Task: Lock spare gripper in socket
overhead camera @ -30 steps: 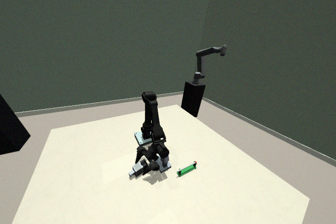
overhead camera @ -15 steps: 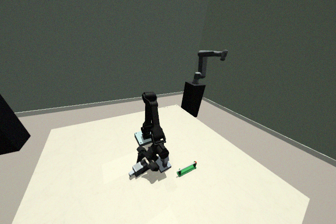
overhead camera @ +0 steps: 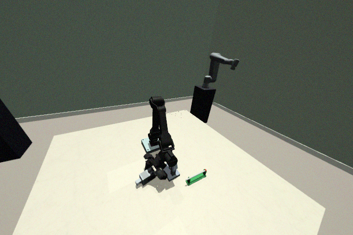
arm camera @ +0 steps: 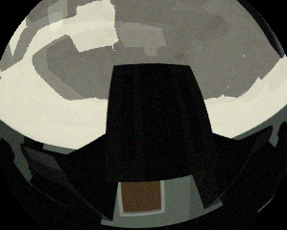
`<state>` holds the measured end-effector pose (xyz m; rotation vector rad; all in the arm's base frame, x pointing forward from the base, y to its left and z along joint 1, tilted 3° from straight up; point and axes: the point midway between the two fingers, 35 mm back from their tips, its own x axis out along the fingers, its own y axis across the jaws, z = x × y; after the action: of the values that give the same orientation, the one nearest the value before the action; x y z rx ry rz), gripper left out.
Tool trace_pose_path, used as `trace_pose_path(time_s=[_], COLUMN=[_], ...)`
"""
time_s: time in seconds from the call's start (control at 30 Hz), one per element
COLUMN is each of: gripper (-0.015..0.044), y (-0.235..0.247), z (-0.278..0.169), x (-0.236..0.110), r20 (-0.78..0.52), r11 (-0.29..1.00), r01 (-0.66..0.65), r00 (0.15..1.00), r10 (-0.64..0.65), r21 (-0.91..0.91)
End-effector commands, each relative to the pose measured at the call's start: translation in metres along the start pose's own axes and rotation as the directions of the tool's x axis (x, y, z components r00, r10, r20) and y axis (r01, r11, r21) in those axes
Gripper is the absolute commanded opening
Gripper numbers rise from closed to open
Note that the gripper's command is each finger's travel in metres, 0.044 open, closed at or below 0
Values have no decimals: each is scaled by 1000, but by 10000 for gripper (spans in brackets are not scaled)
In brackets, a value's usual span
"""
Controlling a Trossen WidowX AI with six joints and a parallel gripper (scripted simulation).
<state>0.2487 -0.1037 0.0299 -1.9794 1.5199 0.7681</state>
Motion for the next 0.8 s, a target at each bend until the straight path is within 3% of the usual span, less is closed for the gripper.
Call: trace_pose_path(time_s=[0.0, 0.77], gripper=[0, 0], y=[-4, 1], z=[-9, -83], x=[-8, -83], r20=[-2, -2], r11=[1000, 1000], r01=[5, 6], r00=[1000, 1000], r10=[-5, -6], r21=[10, 10])
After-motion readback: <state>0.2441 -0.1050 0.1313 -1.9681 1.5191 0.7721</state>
